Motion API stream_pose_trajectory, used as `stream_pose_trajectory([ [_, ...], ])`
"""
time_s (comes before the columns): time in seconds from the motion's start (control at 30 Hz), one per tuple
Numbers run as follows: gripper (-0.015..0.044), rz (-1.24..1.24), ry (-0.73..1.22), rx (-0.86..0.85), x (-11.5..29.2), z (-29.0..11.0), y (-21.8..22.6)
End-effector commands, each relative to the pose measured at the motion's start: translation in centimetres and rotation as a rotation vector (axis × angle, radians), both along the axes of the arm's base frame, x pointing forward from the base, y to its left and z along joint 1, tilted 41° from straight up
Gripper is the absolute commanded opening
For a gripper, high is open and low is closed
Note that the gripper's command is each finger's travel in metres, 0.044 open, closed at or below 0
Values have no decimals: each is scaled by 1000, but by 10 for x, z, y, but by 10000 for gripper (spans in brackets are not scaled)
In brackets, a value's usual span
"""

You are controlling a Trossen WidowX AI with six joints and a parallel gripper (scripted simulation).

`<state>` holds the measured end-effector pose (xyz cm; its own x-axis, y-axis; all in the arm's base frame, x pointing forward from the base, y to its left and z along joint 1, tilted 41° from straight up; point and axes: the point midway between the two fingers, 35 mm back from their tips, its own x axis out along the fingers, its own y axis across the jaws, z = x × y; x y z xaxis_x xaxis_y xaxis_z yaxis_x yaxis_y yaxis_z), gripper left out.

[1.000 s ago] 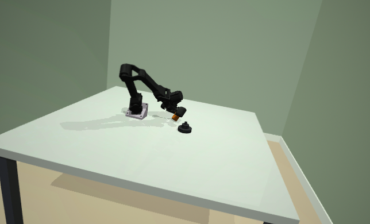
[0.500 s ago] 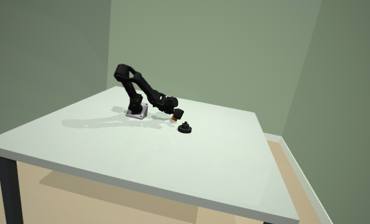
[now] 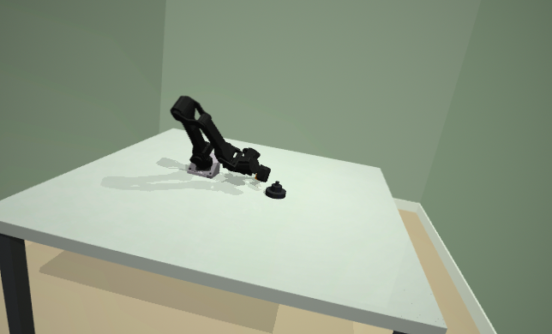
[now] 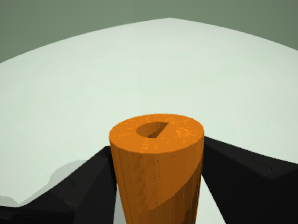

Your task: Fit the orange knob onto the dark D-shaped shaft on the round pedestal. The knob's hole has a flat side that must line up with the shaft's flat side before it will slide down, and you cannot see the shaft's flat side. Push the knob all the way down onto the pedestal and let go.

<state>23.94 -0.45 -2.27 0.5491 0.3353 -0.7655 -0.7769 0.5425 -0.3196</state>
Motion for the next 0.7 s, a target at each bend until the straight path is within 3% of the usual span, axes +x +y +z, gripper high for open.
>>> stream_pose_trajectory([
  [0.0,180,22,-36,50,-4,0,-3],
  [0.23,180,13,-23,29,-5,2,-3],
  [0.33,259,23,-36,44,-3,1,-3],
  [0.67,260,23,-36,44,-3,1,-3],
])
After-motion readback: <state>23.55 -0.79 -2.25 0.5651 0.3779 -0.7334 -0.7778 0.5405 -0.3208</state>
